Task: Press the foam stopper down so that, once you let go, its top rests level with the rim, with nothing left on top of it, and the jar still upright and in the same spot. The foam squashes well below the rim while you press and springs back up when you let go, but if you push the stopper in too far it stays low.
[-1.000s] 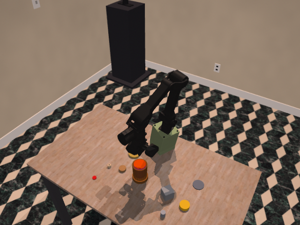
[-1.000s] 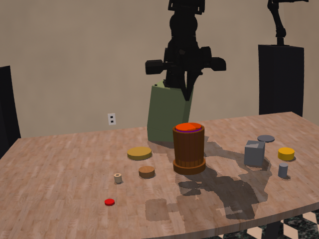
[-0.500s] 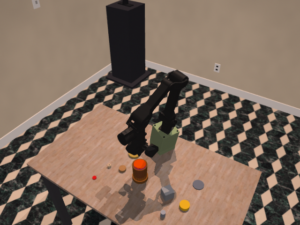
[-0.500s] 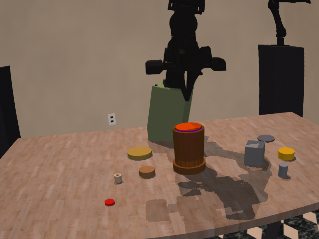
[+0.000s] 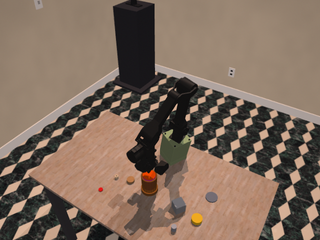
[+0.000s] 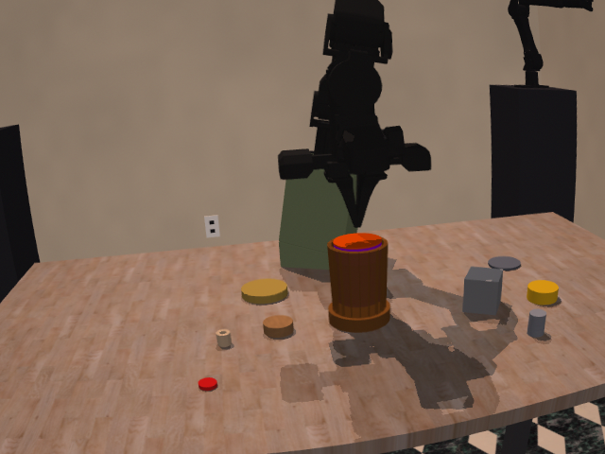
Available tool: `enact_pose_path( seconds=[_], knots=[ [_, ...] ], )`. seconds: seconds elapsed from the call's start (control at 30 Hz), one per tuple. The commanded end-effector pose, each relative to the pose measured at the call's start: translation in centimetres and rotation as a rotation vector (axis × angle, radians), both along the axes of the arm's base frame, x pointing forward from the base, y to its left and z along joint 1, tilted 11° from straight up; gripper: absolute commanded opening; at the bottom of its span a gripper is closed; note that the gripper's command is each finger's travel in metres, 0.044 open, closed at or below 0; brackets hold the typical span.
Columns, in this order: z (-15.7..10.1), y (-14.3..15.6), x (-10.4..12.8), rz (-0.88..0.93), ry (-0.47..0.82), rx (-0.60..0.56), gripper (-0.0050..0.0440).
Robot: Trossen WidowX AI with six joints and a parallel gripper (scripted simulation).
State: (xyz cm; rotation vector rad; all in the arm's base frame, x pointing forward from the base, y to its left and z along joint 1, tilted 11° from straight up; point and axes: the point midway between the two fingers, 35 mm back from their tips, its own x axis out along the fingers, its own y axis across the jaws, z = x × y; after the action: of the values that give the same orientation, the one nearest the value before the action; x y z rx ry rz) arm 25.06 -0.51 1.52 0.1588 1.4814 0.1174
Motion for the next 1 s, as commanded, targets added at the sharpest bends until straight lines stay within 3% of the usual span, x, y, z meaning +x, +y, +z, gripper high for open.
enact_pose_path(
  seconds=[0.0, 0.97],
  knots=[
    [-0.3, 0.1, 0.3, -0.003, -0.01, 0.0, 0.0],
    [-1.5, 0.3, 0.2, -0.003, -0.008, 0.0, 0.0]
  ],
)
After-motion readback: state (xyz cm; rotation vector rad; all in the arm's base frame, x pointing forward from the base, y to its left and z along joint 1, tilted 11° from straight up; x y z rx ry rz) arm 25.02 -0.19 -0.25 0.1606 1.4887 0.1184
